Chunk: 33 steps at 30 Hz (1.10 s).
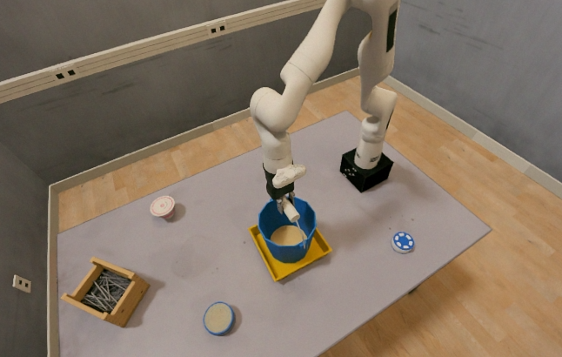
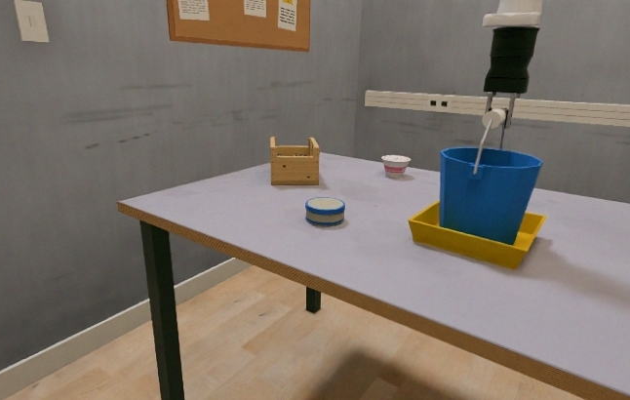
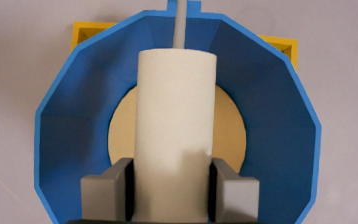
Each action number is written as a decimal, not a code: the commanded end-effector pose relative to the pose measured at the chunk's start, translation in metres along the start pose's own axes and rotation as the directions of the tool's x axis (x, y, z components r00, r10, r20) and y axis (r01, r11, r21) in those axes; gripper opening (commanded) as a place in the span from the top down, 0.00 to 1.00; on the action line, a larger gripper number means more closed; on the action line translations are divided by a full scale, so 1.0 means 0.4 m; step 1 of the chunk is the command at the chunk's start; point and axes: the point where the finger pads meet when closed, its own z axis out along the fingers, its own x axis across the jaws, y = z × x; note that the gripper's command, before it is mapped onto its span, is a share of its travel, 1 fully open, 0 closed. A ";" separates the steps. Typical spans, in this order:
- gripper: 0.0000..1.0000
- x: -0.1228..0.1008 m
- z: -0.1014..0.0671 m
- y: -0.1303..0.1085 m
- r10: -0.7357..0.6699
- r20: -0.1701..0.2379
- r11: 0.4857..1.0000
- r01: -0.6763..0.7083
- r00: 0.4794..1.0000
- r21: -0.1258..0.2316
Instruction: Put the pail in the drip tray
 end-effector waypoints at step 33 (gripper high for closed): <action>0.00 0.001 -0.002 0.000 0.000 -0.002 1.000 0.000 1.000 0.001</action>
